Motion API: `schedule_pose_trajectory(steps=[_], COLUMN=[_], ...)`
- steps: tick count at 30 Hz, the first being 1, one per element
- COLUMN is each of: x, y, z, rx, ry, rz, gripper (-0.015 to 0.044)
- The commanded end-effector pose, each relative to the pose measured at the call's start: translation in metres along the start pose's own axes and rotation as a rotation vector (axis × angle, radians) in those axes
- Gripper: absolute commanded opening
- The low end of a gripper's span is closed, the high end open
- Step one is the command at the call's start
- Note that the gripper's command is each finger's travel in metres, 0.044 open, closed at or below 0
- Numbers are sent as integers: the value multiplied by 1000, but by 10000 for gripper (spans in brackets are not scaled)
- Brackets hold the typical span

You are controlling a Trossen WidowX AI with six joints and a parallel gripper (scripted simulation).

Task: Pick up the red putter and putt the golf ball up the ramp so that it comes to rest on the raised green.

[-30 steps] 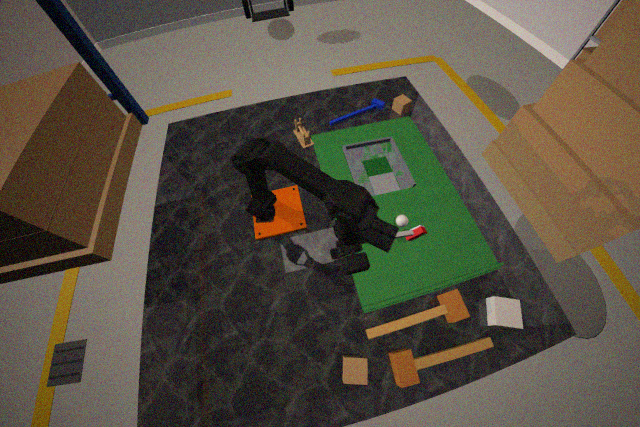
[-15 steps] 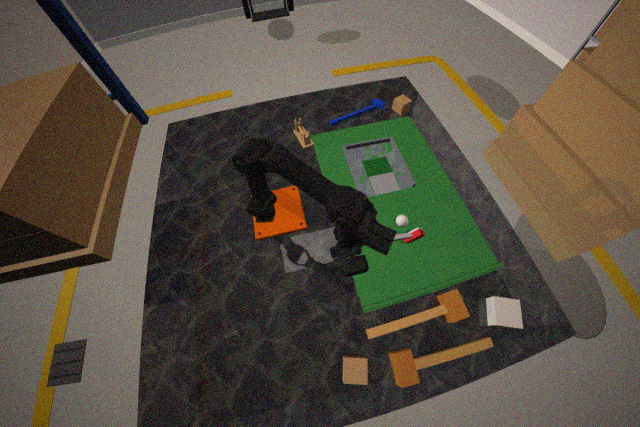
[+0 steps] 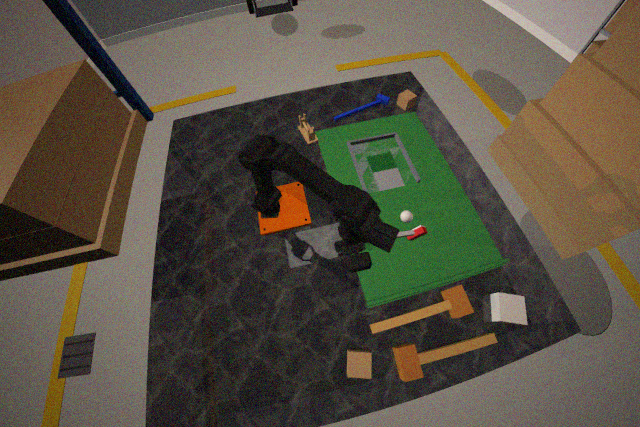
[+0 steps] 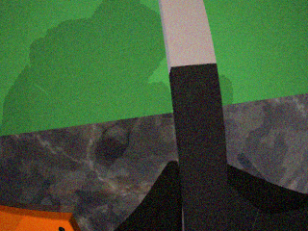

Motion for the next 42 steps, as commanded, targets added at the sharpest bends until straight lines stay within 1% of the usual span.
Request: schedule_pose_trajectory(steps=[1,6,12,22,24,28,32,34,37,42], x=[0,-5,-29,-25,-7,48,99,107,107,106], y=[0,0,4,4,-3,-16,-18,-17,-17,-18], z=[1,0,-2,-4,-2,0,-2,-2,-2,13], rx=[-2,-2,-3,0,-1,-3,-5,-6,-6,-6], ry=[2,2,5,-2,-2,-4,-6,-6,-6,-6], rz=[0,-1,-3,-6,-5,-5,-4,-4,-4,-4], gripper=[0,0,0,0,0,0,0,0,0,0])
Point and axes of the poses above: the point midway between the two fingers, 35 mm back from their tips, its own z axis back along the fingers, its own x axis across the jaws, y = z × x, the point moved 2 cm from there along z, back along the fingers, and after that the axes turned 9 degrees about z, right-handed, at the moved point
